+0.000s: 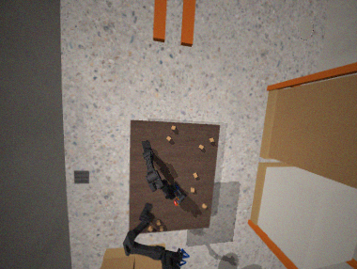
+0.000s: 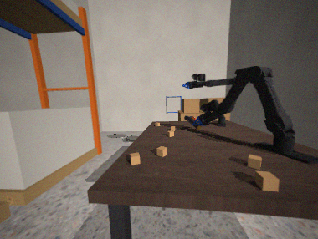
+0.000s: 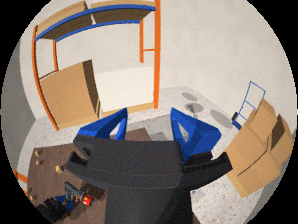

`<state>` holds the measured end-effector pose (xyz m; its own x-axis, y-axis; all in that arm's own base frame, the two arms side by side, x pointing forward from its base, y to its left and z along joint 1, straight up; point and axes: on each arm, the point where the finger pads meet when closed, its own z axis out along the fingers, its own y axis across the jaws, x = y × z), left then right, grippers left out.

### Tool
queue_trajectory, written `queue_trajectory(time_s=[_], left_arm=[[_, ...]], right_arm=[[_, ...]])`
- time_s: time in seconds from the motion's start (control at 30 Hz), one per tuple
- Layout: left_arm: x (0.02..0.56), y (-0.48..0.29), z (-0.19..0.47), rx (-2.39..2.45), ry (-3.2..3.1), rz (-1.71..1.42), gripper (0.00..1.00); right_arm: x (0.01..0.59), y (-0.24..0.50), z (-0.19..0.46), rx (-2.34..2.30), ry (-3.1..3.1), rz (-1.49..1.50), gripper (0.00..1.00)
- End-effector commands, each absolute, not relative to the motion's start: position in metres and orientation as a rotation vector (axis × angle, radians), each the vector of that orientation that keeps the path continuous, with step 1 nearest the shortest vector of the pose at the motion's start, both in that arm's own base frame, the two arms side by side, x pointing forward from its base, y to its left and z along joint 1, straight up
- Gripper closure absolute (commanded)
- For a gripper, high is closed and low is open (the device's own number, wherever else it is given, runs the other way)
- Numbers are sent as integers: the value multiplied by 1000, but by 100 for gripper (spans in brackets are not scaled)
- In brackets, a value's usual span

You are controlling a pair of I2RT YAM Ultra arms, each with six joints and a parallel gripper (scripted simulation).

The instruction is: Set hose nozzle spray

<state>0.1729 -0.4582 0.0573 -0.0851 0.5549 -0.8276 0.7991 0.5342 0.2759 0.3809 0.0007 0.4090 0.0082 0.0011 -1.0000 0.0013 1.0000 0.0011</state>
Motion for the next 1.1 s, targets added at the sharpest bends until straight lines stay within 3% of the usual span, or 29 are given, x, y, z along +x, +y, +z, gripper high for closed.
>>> queue_trajectory(time_s=[0.0, 0.43, 0.57, 1.07], left_arm=[[180, -481, 119, 902, 1585, -438, 64], [181, -427, 132, 646, 1507, -422, 64], [178, -430, 165, 613, 1489, -478, 64], [183, -434, 176, 459, 1374, -588, 64]], right_arm=[[377, 3, 438, -7, 1497, 2, 37], [377, 3, 438, -7, 1497, 2, 37], [377, 3, 438, -7, 1497, 2, 37], [377, 3, 438, -7, 1497, 2, 37]])
